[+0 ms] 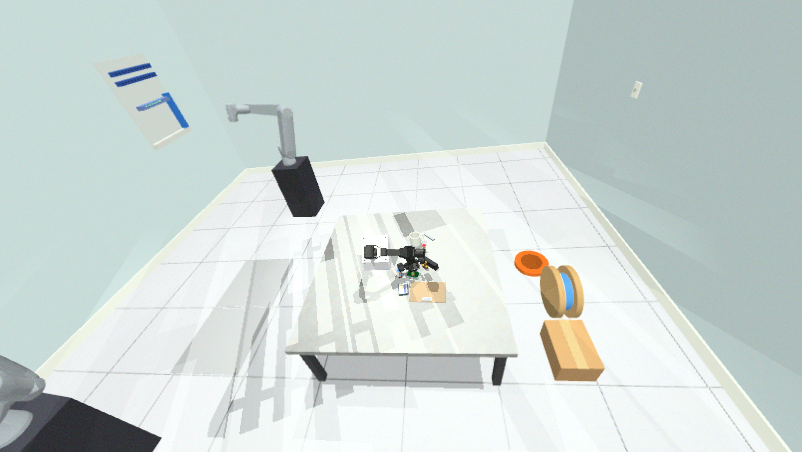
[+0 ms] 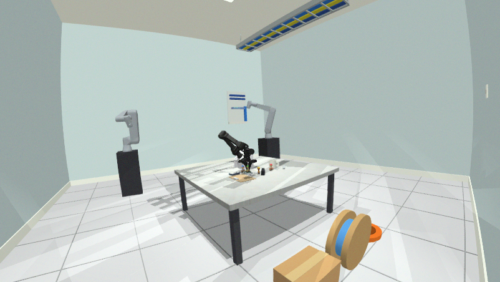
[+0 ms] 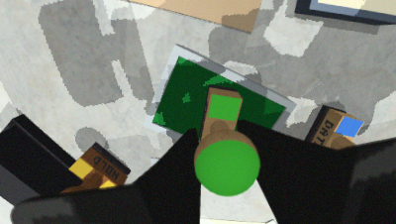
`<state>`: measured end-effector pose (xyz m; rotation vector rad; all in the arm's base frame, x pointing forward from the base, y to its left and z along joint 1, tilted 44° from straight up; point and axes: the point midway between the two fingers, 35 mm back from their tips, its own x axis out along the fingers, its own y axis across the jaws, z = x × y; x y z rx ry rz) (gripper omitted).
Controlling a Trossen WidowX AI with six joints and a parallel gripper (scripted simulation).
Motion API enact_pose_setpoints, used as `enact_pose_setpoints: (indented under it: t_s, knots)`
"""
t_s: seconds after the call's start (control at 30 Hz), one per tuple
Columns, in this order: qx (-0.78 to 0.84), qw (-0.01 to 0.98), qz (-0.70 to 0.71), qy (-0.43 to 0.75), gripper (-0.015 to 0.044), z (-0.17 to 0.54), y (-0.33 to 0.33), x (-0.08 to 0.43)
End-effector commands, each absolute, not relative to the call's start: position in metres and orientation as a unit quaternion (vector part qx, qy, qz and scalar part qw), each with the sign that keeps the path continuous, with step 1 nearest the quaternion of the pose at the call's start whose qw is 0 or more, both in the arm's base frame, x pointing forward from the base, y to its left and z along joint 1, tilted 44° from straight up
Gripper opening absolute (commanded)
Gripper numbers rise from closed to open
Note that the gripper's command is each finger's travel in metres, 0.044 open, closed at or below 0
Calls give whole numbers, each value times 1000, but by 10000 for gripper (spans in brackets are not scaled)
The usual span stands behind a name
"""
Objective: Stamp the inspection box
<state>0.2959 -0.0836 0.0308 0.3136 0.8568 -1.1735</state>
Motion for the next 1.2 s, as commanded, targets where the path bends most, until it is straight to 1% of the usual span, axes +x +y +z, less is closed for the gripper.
enact_pose_setpoints:
  t_s: [0.0,0.7,1.17]
  knots:
    - [141,735,-536,390,0,31,-85,295]
    - [141,735,-536,390,0,38,-78,294]
    - [142,735,-536,391,0,53,-62,293]
